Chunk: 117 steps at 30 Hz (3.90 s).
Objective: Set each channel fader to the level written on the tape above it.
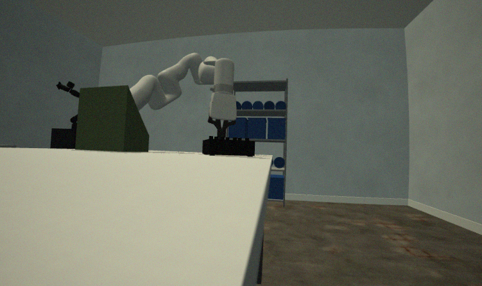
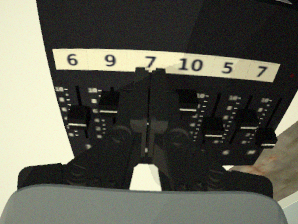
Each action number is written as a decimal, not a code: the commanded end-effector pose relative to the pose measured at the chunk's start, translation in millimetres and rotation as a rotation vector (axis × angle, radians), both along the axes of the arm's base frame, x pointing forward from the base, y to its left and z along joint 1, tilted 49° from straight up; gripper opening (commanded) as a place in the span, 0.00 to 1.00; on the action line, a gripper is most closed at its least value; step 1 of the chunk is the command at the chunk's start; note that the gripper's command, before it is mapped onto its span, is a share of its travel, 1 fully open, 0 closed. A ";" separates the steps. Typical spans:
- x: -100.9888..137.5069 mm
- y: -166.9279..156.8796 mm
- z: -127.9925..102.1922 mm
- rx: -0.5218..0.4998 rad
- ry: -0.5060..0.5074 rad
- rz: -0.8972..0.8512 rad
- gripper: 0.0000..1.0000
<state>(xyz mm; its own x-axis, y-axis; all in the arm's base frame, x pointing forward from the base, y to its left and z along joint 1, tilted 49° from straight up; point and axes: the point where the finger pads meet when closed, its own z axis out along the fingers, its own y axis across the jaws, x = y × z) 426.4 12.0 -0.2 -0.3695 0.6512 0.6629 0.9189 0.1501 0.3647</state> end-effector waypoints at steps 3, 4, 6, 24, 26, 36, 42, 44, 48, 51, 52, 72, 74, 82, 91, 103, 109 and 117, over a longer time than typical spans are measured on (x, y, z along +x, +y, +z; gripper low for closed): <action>1.0 -1.1 0.7 -0.001 -0.002 -0.002 0.00; 1.0 -1.1 0.7 -0.001 -0.002 -0.002 0.00; 1.0 -1.1 0.7 -0.001 -0.002 -0.002 0.00; -1.3 2.8 4.6 -0.001 -0.002 -0.002 0.00; -1.3 2.8 4.6 -0.001 -0.002 -0.002 0.00; -2.4 -3.2 10.0 -0.001 -0.002 -0.002 0.00; -4.9 -16.3 21.5 -0.001 -0.002 -0.002 0.00; -5.7 -20.4 25.1 -0.001 -0.002 -0.002 0.00; -6.5 -24.9 29.1 -0.001 -0.002 -0.002 0.00; -6.8 -26.4 30.4 -0.001 -0.002 -0.002 0.00; -6.9 -26.7 30.7 -0.001 -0.002 -0.002 0.00; -7.8 -31.6 35.0 -0.001 -0.002 -0.002 1.00; -8.6 -35.8 38.7 -0.001 -0.002 -0.002 1.00; -13.0 -59.0 59.1 -0.001 -0.002 -0.002 1.00; -17.4 -82.5 79.8 -0.001 -0.002 -0.002 1.00; -18.1 -85.9 82.9 -0.001 -0.002 -0.002 1.00; -18.1 -85.9 82.9 -0.001 -0.002 -0.002 1.00; -18.1 -85.9 82.9 -0.001 -0.002 -0.002 1.00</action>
